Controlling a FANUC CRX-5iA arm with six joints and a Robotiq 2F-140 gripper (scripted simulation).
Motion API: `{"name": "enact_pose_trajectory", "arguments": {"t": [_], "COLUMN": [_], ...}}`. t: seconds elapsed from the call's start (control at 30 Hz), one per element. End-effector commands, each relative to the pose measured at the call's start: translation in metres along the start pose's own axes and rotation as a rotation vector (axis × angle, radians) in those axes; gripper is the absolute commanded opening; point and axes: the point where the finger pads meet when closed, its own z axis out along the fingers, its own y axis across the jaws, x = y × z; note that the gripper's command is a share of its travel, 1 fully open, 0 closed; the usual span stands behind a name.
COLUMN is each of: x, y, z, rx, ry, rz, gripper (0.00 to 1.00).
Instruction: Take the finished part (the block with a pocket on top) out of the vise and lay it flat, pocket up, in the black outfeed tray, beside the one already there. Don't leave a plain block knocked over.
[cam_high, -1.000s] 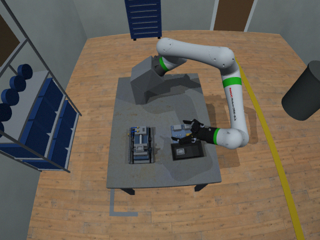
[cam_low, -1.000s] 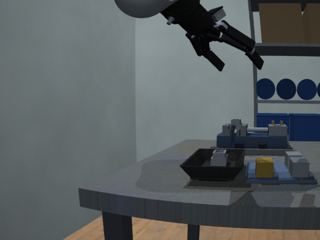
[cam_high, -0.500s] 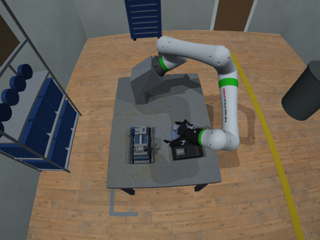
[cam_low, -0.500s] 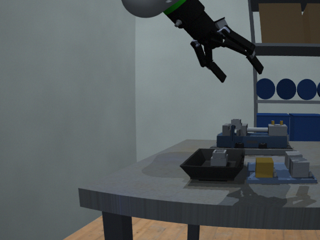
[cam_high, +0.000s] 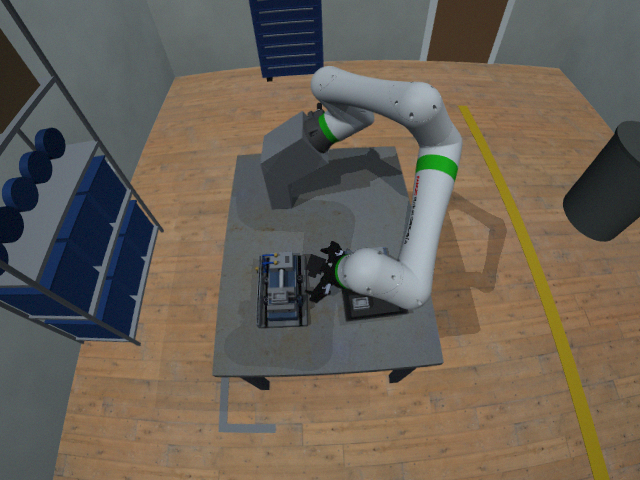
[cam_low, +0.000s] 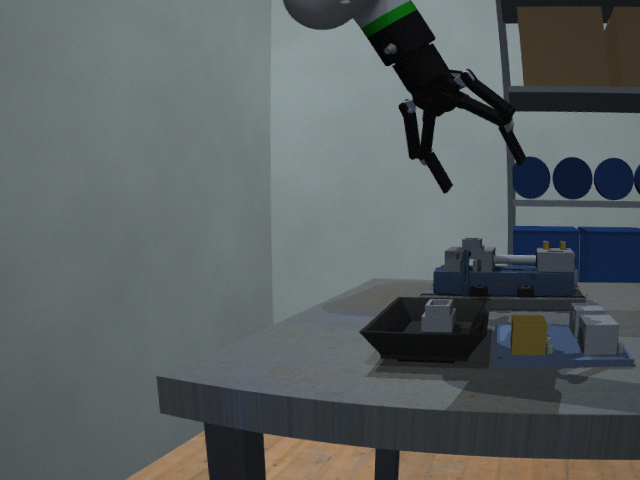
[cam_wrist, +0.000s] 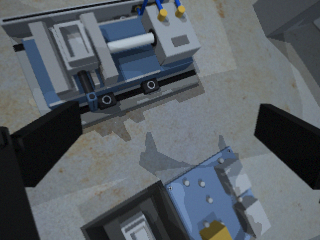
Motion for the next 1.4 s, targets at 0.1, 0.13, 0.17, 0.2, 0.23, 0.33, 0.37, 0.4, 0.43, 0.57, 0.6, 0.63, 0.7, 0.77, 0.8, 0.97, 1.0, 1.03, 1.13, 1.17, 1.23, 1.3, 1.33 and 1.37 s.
{"name": "enact_pose_trajectory", "arguments": {"t": [0.1, 0.13, 0.17, 0.2, 0.23, 0.33, 0.37, 0.4, 0.43, 0.57, 0.6, 0.63, 0.7, 0.77, 0.8, 0.97, 1.0, 1.03, 1.13, 1.17, 1.23, 1.3, 1.33, 1.37], "x": [0.027, 0.027, 0.027, 0.039, 0.047, 0.051, 0.062, 0.062, 0.071, 0.082, 0.090, 0.097, 0.097, 0.101, 0.105, 0.107, 0.107, 0.107, 0.107, 0.107, 0.107, 0.107, 0.107, 0.107], "y": [-0.024, -0.024, -0.024, -0.035, -0.042, -0.045, -0.055, -0.055, -0.062, -0.071, -0.077, -0.082, -0.082, -0.085, -0.087, -0.089, -0.089, -0.089, -0.089, -0.089, -0.089, -0.089, -0.089, -0.089], "z": [0.020, 0.020, 0.020, 0.027, 0.031, 0.033, 0.038, 0.038, 0.042, 0.045, 0.048, 0.049, 0.049, 0.050, 0.051, 0.052, 0.052, 0.052, 0.052, 0.052, 0.052, 0.052, 0.052, 0.052], "rx": [0.049, 0.049, 0.049, 0.089, 0.119, 0.134, 0.181, 0.181, 0.219, 0.271, 0.309, 0.340, 0.340, 0.363, 0.378, 0.391, 0.391, 0.391, 0.391, 0.391, 0.391, 0.391, 0.391, 0.391], "ry": [-0.155, -0.155, -0.155, -0.216, -0.253, -0.271, -0.316, -0.316, -0.347, -0.383, -0.404, -0.420, -0.420, -0.430, -0.437, -0.442, -0.442, -0.442, -0.442, -0.442, -0.442, -0.442, -0.442, -0.442], "rz": [-0.116, -0.116, -0.116, -0.162, -0.189, -0.202, -0.237, -0.237, -0.261, -0.290, -0.309, -0.323, -0.323, -0.332, -0.338, -0.343, -0.343, -0.343, -0.343, -0.343, -0.343, -0.343, -0.343, -0.343], "gripper": [1.00, 1.00, 1.00, 1.00, 1.00, 1.00, 1.00, 1.00, 1.00, 1.00, 1.00, 1.00, 1.00, 1.00, 1.00, 1.00, 0.10, 0.10, 0.10, 0.10, 0.10, 0.10, 0.10, 0.10]}}
